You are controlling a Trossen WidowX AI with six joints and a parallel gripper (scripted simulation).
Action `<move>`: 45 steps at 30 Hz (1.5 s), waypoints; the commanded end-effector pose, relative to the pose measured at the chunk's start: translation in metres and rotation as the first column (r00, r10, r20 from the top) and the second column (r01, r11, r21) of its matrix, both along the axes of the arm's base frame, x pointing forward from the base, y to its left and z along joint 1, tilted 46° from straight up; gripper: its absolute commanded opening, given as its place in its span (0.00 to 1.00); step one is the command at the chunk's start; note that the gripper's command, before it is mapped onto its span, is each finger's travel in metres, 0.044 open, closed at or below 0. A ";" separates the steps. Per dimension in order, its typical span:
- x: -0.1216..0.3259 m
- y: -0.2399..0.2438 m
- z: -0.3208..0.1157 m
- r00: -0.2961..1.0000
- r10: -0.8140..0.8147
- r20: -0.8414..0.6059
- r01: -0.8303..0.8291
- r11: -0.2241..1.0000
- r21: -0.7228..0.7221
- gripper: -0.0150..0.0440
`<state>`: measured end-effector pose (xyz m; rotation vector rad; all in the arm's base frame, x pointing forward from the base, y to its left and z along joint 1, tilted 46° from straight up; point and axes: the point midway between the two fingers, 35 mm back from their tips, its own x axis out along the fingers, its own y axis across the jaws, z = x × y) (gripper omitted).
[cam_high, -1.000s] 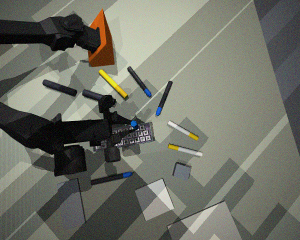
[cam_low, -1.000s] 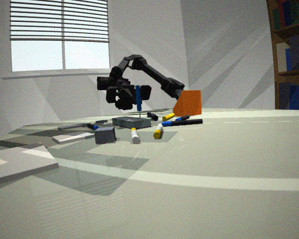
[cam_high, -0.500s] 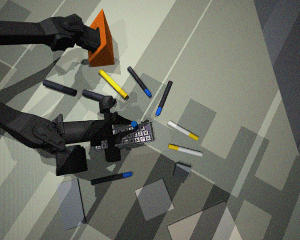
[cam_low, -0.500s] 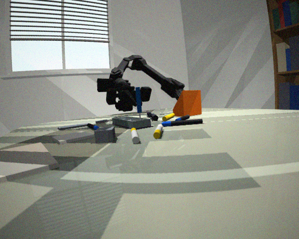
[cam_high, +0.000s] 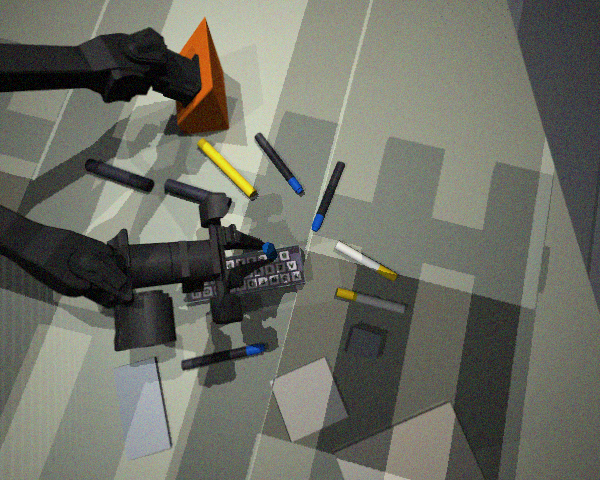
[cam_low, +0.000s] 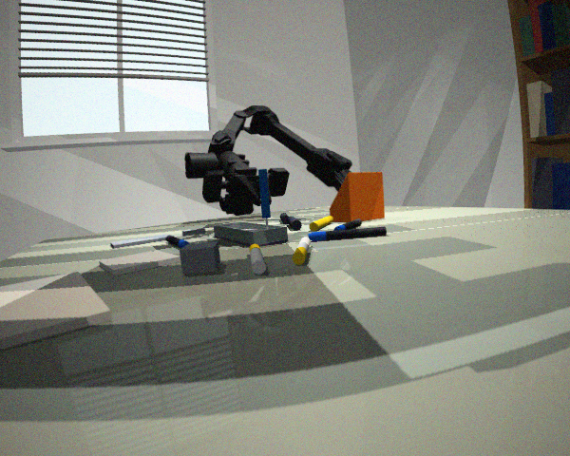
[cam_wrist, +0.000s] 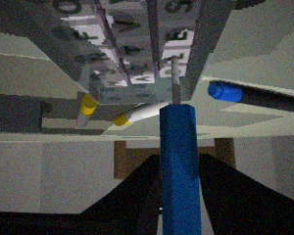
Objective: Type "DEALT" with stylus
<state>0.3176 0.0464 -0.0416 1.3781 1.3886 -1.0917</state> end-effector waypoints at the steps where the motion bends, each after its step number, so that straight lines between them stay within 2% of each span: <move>1: -0.001 -0.001 -0.003 1.000 0.006 -0.002 -0.006 1.000 0.002 0.39; 17: 0.000 -0.001 -0.002 1.000 0.006 -0.002 -0.006 1.000 0.002 0.39; 26: 0.000 0.025 0.022 1.000 0.006 -0.002 -0.006 1.000 0.004 0.39; 39: -0.001 0.024 0.020 1.000 0.011 -0.004 -0.011 1.000 0.000 0.40; 42: -0.001 0.024 0.020 1.000 0.011 -0.004 -0.011 1.000 0.000 0.36; 45: 0.002 0.024 0.022 1.000 0.011 -0.003 -0.011 1.000 0.001 0.25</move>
